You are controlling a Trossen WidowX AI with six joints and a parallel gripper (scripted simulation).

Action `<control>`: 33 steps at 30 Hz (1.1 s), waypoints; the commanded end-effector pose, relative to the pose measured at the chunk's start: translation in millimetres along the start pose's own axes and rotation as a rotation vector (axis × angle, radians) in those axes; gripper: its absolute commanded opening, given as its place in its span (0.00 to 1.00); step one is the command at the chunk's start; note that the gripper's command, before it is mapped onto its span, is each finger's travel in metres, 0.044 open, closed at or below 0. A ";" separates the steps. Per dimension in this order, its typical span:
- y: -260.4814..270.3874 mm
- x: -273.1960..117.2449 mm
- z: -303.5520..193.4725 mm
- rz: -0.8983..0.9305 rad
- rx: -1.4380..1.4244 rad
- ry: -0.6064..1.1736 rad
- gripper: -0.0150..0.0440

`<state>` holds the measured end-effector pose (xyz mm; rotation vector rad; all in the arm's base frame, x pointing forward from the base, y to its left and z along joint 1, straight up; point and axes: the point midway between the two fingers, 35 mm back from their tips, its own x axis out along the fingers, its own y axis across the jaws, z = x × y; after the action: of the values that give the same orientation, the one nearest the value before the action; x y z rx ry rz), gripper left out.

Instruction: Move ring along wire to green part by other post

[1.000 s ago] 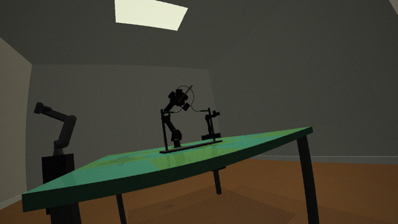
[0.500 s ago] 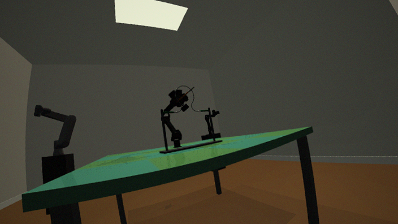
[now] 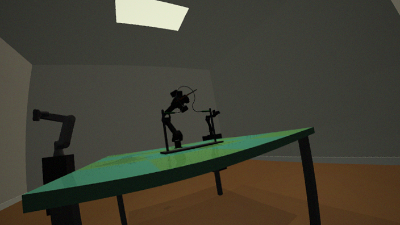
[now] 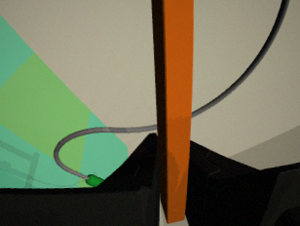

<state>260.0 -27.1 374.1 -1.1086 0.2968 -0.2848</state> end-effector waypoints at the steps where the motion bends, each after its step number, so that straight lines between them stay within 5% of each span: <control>1: -0.1 0.6 -1.6 -0.023 -0.049 0.000 0.00; 33: -16.1 0.8 1.9 -0.217 -0.411 -0.047 0.00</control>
<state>259.5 -33.1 390.6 -1.5144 0.2047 -0.3975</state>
